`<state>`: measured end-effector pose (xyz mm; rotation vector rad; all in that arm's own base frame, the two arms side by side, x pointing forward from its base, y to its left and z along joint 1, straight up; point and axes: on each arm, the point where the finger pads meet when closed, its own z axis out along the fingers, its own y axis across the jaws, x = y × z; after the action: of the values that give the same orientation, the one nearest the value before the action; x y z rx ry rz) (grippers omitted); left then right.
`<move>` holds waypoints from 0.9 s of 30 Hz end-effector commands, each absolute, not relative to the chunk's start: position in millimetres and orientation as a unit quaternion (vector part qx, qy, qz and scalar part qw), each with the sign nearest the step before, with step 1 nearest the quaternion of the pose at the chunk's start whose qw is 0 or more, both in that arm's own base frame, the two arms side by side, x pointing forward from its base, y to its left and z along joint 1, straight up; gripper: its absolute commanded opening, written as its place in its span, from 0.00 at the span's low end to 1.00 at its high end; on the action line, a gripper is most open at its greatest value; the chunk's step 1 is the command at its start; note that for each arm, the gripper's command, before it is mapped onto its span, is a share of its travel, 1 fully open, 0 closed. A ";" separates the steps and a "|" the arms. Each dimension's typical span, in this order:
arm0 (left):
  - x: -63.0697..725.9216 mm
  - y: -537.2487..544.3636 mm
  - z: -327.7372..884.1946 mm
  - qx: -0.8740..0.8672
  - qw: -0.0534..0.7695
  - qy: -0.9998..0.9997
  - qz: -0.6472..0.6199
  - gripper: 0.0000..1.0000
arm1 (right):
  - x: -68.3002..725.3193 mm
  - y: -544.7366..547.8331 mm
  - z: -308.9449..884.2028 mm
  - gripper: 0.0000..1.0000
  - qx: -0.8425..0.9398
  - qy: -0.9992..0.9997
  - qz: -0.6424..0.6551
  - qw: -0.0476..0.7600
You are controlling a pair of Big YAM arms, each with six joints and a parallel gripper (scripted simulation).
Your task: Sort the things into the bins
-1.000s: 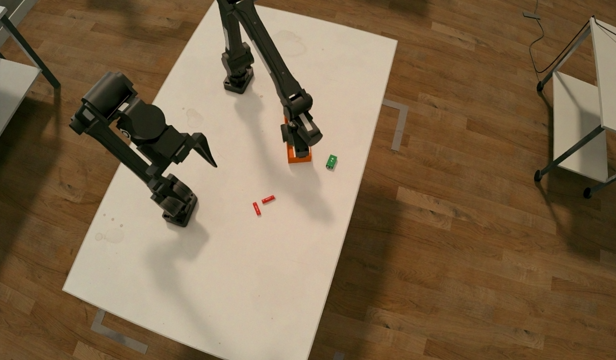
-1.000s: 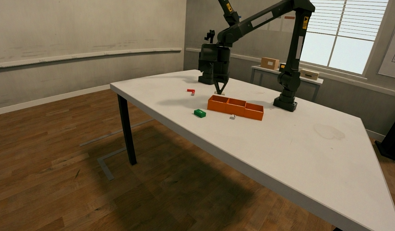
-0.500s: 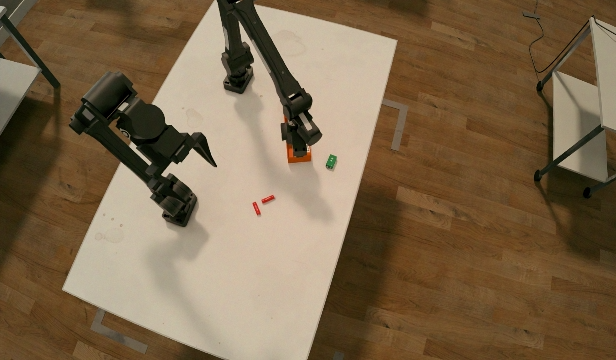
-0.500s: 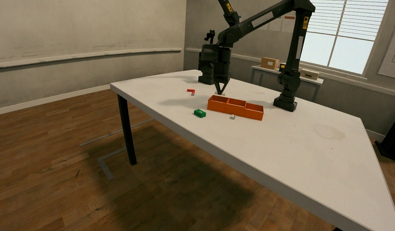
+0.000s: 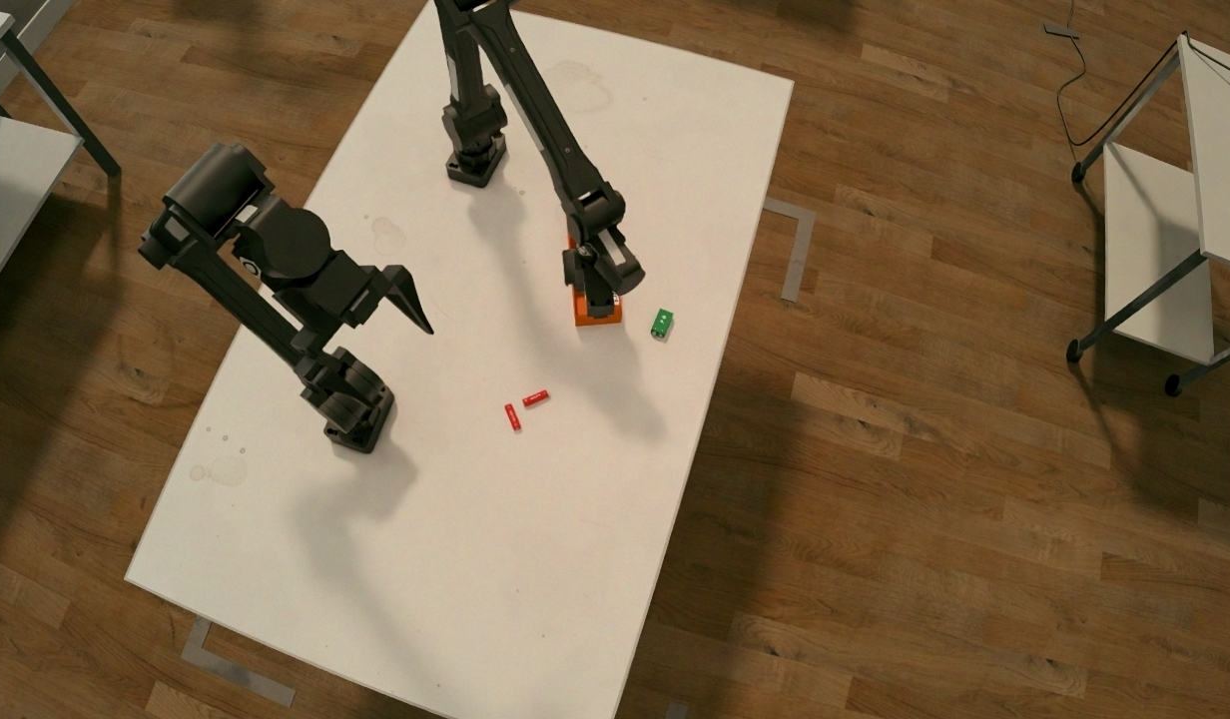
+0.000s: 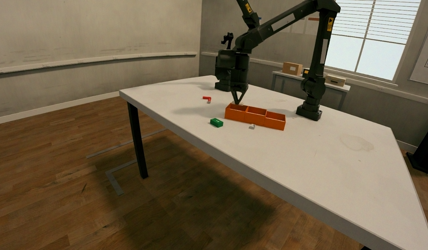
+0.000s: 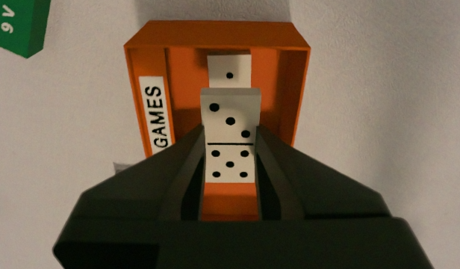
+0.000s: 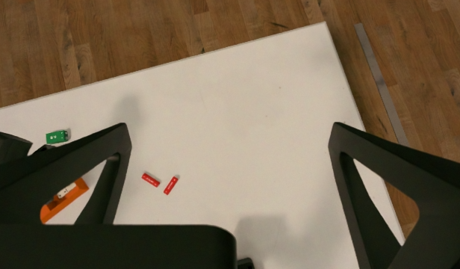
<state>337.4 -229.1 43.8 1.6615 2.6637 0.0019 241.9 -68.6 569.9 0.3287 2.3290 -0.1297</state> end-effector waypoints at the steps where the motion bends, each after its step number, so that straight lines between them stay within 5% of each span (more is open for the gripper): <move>1: 338.4 -226.9 33.7 0.534 0.000 0.846 -0.001 0.20 | 235.0 -63.4 602.9 1.00 0.118 0.896 -0.056 0.425; 27: 345.5 -234.1 17.6 0.531 0.015 0.847 -0.001 0.20 | 235.0 -63.4 602.9 1.00 0.118 0.896 -0.056 0.425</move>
<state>335.4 -227.8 7.3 1.6644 2.6676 0.0022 241.9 -68.6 569.9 0.3287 2.3290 -0.1297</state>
